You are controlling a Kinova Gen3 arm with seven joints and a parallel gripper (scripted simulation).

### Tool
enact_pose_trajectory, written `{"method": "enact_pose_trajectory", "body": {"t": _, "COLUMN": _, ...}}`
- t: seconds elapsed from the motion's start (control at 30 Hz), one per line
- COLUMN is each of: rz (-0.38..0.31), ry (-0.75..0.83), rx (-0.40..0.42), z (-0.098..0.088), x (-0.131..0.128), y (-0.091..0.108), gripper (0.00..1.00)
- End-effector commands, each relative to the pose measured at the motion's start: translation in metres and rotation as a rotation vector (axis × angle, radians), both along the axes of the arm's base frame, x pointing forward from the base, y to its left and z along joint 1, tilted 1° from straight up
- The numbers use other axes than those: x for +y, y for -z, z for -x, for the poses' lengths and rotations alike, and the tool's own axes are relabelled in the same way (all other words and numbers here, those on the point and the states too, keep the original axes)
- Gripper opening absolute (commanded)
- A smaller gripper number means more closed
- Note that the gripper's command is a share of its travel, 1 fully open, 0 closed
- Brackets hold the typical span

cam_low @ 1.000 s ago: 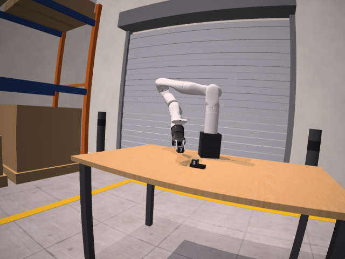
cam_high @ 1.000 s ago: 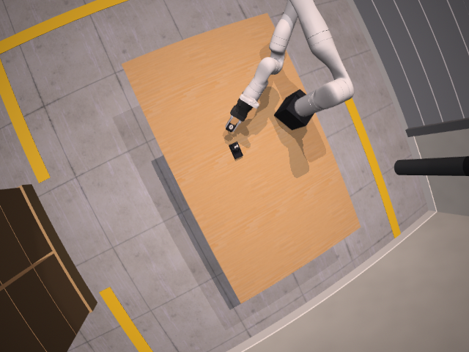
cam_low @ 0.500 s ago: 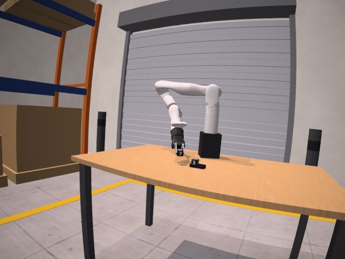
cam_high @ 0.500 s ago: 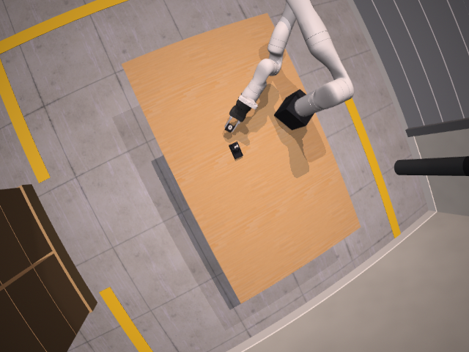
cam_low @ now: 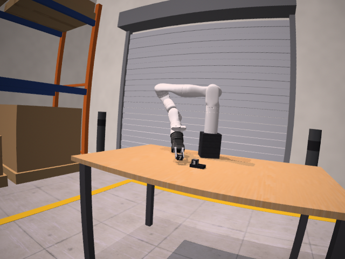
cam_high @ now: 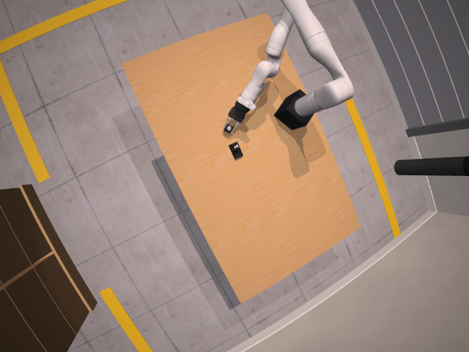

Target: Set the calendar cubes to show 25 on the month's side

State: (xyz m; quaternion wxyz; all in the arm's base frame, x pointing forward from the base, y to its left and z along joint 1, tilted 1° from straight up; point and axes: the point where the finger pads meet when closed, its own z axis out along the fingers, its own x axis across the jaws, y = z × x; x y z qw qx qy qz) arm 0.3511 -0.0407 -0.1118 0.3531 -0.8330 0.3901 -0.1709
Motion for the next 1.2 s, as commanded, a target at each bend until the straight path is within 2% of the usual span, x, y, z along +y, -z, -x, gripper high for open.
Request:
{"method": "enact_pose_trajectory", "body": {"t": 0.0, "rz": -0.007, "ry": 0.002, "rx": 0.000, "z": -0.001, "x": 0.002, "y": 0.004, "gripper": 0.60}}
{"method": "enact_pose_trajectory", "body": {"t": 0.5, "rz": -0.007, "ry": 0.002, "rx": 0.000, "z": -0.001, "x": 0.002, "y": 0.016, "gripper": 0.60}}
{"method": "enact_pose_trajectory", "body": {"t": 1.17, "rz": -0.007, "ry": 0.002, "rx": 0.000, "z": -0.001, "x": 0.002, "y": 0.017, "gripper": 0.60}}
